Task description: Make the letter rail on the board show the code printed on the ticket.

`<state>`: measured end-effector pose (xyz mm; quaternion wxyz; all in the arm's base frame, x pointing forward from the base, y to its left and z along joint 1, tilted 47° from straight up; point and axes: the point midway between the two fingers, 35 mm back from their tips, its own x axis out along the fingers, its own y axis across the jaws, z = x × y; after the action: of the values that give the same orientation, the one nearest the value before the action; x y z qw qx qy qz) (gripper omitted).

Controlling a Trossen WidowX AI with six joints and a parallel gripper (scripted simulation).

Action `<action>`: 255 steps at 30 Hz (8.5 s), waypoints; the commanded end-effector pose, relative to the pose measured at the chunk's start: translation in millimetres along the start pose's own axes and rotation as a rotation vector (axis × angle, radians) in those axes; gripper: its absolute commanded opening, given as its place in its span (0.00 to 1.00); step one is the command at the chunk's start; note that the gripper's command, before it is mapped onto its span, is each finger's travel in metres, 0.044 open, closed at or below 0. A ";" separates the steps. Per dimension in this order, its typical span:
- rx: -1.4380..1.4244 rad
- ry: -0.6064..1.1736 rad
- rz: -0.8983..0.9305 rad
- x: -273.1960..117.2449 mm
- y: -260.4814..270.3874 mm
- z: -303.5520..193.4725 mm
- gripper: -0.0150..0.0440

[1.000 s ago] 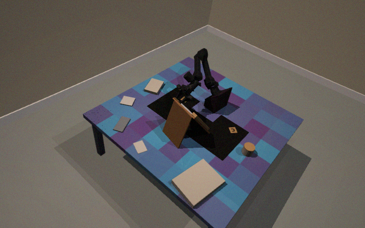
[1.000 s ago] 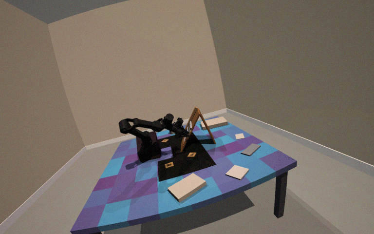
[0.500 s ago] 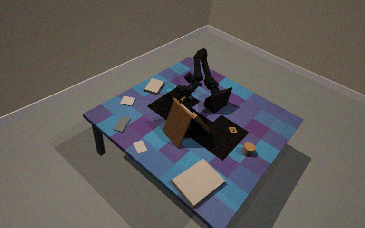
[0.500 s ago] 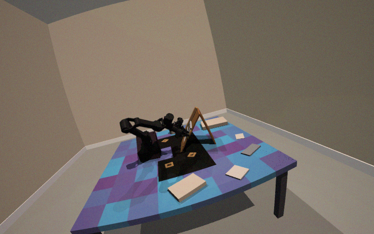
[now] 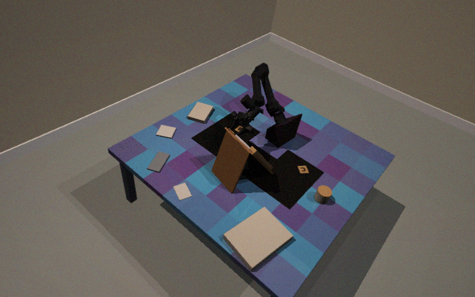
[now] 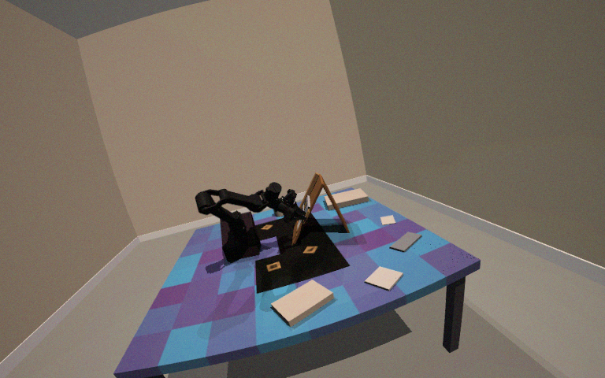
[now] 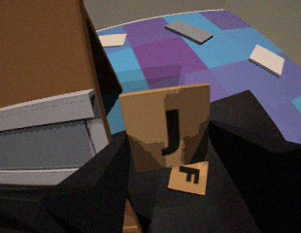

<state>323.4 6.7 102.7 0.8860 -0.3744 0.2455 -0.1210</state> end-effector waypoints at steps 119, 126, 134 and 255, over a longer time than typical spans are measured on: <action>0.005 0.003 0.001 0.6 60.9 0.3 0.25; 0.005 0.003 0.001 0.5 61.7 0.3 0.25; 0.005 0.003 0.001 0.4 64.7 0.4 0.25; 0.008 0.002 0.002 0.3 125.0 1.7 0.25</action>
<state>327.5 91.6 14.7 0.8859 -0.3733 0.2480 -0.1196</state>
